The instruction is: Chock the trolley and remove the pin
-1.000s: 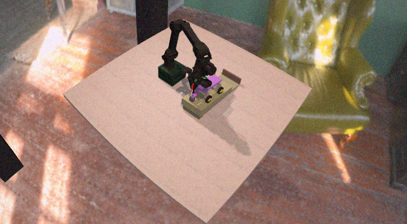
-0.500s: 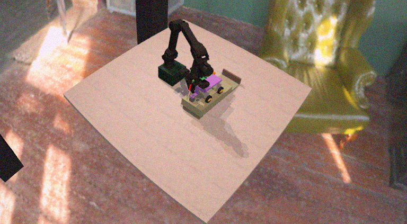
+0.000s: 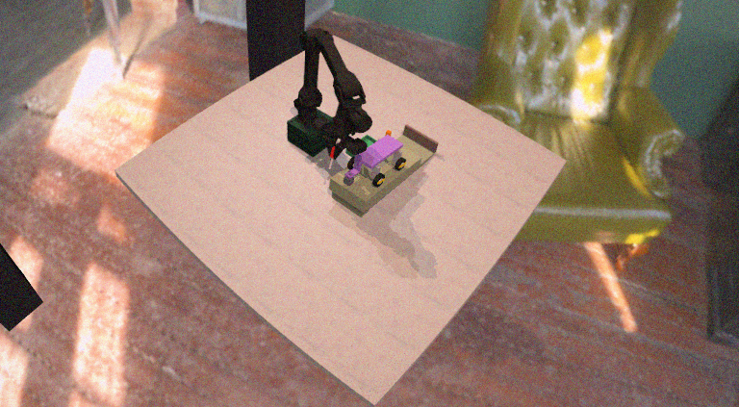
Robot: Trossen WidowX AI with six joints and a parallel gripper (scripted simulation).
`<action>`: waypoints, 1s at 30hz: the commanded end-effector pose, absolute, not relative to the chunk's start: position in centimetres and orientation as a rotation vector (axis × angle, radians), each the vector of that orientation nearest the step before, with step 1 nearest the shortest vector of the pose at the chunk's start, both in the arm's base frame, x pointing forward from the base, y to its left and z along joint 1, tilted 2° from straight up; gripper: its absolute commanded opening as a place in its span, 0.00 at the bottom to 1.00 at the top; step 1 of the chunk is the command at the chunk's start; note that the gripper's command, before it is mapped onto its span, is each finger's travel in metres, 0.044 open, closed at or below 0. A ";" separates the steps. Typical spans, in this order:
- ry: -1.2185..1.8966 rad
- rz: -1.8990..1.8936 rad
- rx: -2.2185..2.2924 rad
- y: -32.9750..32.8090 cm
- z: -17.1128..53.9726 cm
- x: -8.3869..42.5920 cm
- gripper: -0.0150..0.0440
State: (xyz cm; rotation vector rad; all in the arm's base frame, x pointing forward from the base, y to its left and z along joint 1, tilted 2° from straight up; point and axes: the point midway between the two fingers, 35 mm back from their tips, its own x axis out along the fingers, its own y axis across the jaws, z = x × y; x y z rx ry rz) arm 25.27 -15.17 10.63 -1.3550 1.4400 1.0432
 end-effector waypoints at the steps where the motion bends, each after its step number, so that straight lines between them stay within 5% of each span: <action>1: 1.432 1.033 -1.362 -15.1 11.0 23.9 0.25; 30: 1.426 1.038 -1.356 -6.8 9.4 23.4 0.25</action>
